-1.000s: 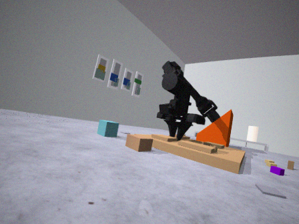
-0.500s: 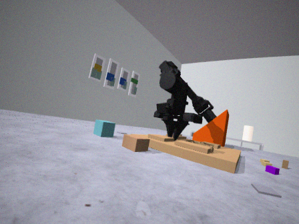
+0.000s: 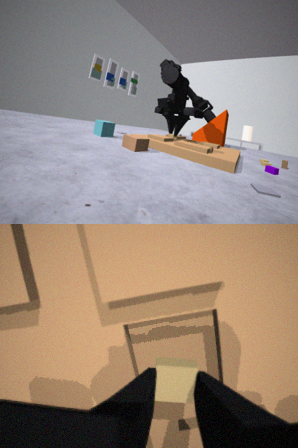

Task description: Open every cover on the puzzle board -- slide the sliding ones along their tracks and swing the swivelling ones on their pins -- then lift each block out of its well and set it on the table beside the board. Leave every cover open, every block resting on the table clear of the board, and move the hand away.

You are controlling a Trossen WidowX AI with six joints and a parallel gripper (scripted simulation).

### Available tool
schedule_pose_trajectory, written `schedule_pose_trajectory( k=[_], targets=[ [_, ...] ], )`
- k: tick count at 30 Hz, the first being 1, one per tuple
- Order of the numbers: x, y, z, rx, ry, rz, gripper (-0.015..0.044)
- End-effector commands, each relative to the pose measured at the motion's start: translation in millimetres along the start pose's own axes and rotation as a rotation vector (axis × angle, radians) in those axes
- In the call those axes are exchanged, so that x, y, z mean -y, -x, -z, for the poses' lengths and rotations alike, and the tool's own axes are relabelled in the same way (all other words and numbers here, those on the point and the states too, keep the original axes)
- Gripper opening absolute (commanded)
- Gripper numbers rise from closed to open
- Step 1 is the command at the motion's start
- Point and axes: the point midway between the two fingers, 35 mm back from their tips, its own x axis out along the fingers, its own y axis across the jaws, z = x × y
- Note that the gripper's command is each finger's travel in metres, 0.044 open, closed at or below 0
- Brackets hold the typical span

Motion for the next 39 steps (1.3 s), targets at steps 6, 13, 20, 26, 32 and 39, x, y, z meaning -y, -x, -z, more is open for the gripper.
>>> schedule_pose_trajectory(
  k=[6, 13, 20, 26, 32, 39],
  targets=[
    [0.9, 12.8, -2.8, 0.005, -0.008, -0.001, 0.008],
    [1.0, 22.0, -2.3, 0.005, -0.006, 0.0, 0.008],
    [0.5, 34.2, -2.7, 0.004, -0.006, -0.001, 0.008],
    [0.1, 49.3, -2.9, 0.004, -0.006, -0.002, 0.008],
    [0.4, 64.5, -2.4, 0.004, -0.006, -0.002, 0.008],
    [10.8, 72.0, -0.8, 0.002, -0.005, -0.004, 0.008]
  ],
)
